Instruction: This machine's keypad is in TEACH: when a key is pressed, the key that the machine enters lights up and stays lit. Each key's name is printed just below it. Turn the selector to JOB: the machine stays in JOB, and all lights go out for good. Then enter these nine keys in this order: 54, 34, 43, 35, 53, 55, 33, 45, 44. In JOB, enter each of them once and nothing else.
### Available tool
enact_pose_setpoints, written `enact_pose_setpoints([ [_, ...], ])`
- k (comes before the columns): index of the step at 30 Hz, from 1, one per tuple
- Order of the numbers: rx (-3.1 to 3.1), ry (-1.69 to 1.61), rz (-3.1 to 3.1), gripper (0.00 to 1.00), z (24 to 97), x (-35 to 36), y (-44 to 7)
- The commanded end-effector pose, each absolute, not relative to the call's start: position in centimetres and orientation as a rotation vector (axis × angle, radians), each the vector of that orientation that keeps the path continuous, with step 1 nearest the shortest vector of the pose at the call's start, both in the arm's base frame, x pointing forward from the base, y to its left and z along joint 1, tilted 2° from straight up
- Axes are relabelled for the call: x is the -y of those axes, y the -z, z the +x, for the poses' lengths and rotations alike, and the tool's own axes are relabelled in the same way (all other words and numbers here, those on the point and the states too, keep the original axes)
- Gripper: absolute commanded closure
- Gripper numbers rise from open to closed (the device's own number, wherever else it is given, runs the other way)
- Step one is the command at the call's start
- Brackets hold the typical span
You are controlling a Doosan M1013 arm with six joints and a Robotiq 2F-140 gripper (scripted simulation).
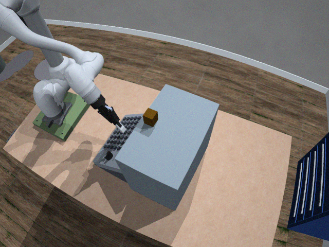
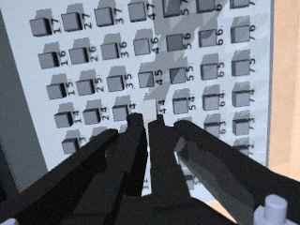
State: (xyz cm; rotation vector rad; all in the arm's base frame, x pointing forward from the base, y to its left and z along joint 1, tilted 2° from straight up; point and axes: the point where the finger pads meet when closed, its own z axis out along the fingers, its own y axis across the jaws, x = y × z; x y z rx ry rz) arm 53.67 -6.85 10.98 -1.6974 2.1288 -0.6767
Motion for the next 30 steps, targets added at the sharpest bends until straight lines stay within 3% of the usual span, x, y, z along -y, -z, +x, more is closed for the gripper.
enact_pose_setpoints([
  [1, -2.129, 0.677, -1.697, 1.0, 53.71, 6.85, -10.92],
  [30, -2.129, 0.677, -1.697, 1.0, 54.35, 7.04, -9.93],
])
